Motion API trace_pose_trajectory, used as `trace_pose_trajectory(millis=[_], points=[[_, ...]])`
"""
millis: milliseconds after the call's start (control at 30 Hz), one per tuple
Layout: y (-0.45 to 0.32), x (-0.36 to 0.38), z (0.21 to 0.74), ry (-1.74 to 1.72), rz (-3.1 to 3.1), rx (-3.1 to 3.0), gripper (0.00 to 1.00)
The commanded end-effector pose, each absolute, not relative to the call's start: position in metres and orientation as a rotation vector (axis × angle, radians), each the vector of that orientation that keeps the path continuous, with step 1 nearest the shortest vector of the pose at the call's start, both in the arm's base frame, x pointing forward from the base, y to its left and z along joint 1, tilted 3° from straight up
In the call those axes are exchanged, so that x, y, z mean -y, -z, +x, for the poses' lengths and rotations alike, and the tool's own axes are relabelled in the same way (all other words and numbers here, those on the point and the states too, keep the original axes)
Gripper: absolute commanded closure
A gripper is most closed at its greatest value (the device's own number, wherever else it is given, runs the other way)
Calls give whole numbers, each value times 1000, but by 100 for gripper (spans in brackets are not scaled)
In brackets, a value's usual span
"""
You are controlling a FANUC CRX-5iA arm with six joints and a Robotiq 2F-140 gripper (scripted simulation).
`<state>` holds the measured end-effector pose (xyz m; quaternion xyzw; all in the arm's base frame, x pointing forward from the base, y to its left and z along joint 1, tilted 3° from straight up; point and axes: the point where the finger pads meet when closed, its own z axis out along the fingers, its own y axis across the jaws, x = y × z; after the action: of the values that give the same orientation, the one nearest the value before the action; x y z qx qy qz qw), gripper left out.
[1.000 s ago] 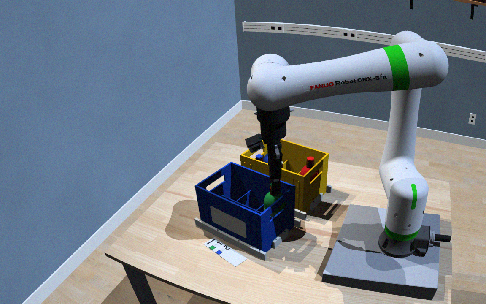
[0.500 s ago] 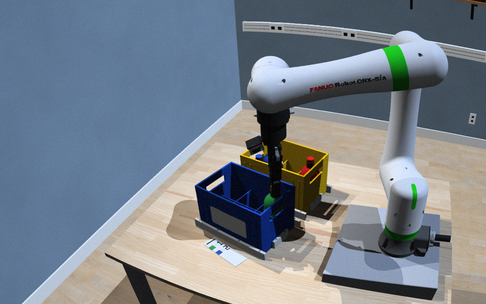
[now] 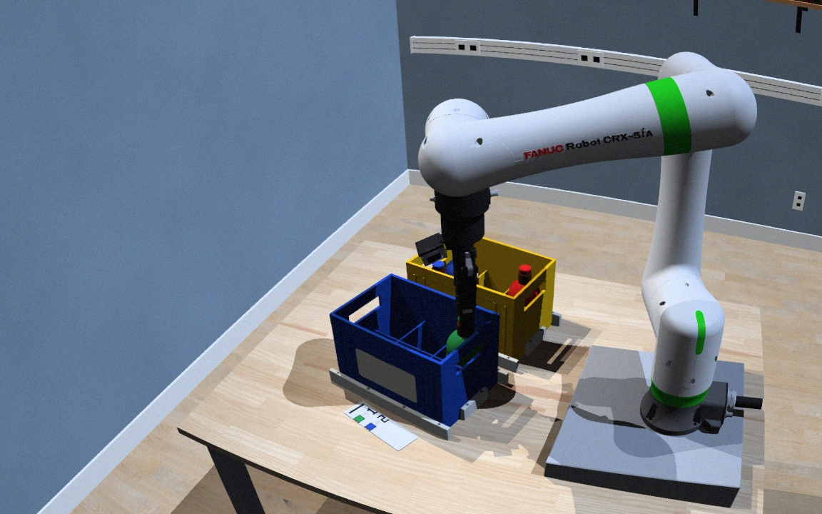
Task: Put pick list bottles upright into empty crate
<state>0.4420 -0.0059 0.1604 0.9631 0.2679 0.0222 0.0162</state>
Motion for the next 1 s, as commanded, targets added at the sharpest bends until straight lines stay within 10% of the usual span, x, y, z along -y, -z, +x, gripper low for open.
trace_pose_trajectory(millis=[0, 967], points=[[-161, 6, 443, -72, 2994, -833, 90], [-148, 6, 443, -72, 2994, -833, 90]])
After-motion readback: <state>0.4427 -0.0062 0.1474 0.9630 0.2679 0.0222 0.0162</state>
